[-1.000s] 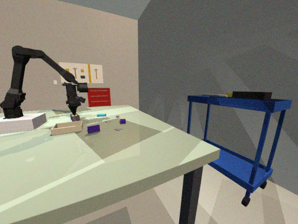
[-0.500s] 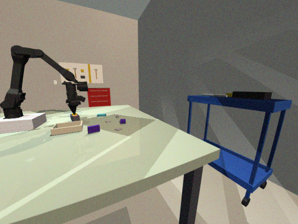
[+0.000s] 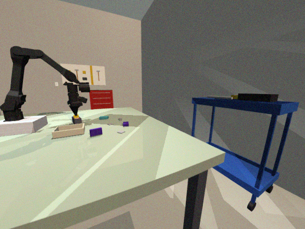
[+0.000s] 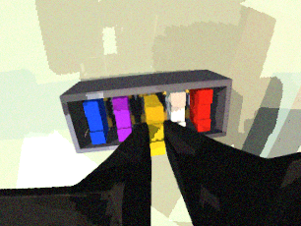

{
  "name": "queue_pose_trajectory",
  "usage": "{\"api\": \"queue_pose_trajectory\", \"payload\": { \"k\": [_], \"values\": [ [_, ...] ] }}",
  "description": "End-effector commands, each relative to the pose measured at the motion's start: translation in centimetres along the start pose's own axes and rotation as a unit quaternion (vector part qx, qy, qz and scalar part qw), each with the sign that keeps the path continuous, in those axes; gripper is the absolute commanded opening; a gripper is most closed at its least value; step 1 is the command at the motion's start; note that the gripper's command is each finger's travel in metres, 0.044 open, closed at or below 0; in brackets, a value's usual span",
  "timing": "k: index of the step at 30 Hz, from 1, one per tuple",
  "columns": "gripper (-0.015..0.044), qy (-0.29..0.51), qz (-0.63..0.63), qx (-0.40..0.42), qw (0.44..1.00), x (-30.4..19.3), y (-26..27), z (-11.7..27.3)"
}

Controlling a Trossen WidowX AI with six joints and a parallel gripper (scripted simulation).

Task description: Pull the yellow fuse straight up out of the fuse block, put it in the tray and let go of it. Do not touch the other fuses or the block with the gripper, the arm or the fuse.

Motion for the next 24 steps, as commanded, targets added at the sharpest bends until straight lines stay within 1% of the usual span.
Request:
{"api": "queue_pose_trajectory", "payload": {
  "k": [1,24],
  "values": [
    [0.0,-0.002,0.001,0.001,1.0,0.1,0.0,0.3],
    [0.0,-0.002,0.002,0.001,1.0,0.1,0.0,1.4]
  ]
}}
Point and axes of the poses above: the point midway between the two fingers, 35 mm back from their tips, its own z axis back along the fingers, its own y axis across the jaws, x = y × z, the point moved 1 cm from there along z, back along the fingers, and after that the axes turned 1 degree about -z, right-handed, at the moved point
